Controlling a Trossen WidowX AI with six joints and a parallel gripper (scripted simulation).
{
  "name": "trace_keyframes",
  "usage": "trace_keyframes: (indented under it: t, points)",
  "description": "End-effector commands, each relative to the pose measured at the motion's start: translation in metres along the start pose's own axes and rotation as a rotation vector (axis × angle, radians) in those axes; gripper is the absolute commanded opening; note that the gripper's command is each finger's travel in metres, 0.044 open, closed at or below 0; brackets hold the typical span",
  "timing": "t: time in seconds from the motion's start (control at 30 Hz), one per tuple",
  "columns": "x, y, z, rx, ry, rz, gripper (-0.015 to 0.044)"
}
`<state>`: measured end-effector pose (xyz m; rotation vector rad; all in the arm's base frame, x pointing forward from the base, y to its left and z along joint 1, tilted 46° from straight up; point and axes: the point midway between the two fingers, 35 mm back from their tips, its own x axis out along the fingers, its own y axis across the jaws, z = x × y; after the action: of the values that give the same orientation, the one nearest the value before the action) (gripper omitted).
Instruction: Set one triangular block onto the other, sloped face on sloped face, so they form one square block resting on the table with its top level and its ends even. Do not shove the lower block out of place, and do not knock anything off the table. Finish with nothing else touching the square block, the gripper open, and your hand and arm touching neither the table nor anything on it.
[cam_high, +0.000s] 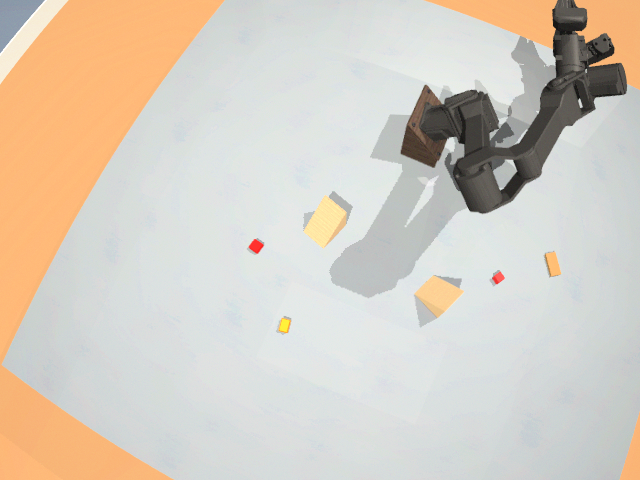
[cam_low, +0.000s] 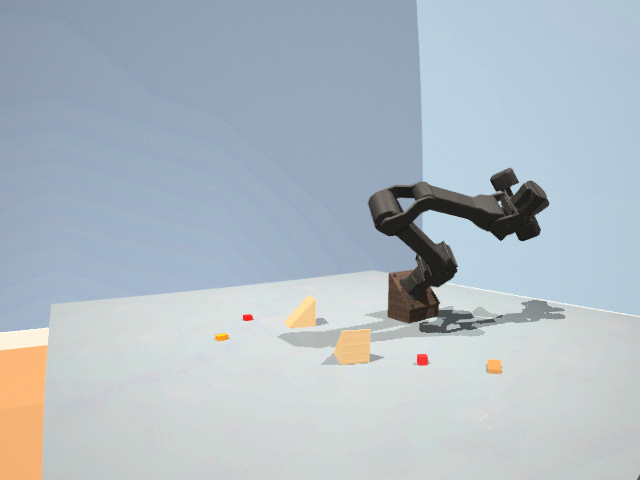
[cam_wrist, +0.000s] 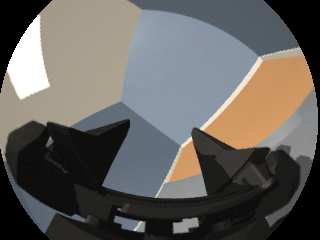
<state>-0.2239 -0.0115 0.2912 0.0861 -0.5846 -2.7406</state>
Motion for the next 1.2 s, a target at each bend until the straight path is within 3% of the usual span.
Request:
trace_keyframes:
  t: [0.0,0.23,0.5,0.83,1.17]
  points:
    - [0.000,-0.001,0.000,0.000,-0.001,-0.004,0.0426]
    - [-0.017,-0.054,0.025,0.004,-0.070,-0.251,0.0440]
    - [-0.074,-0.129,0.058,0.028,-0.176,-0.643,0.0440]
    - [-0.185,-0.186,0.080,0.091,-0.302,-1.103,0.0440]
    - [-0.318,-0.193,0.076,0.196,-0.431,-1.543,0.0440]
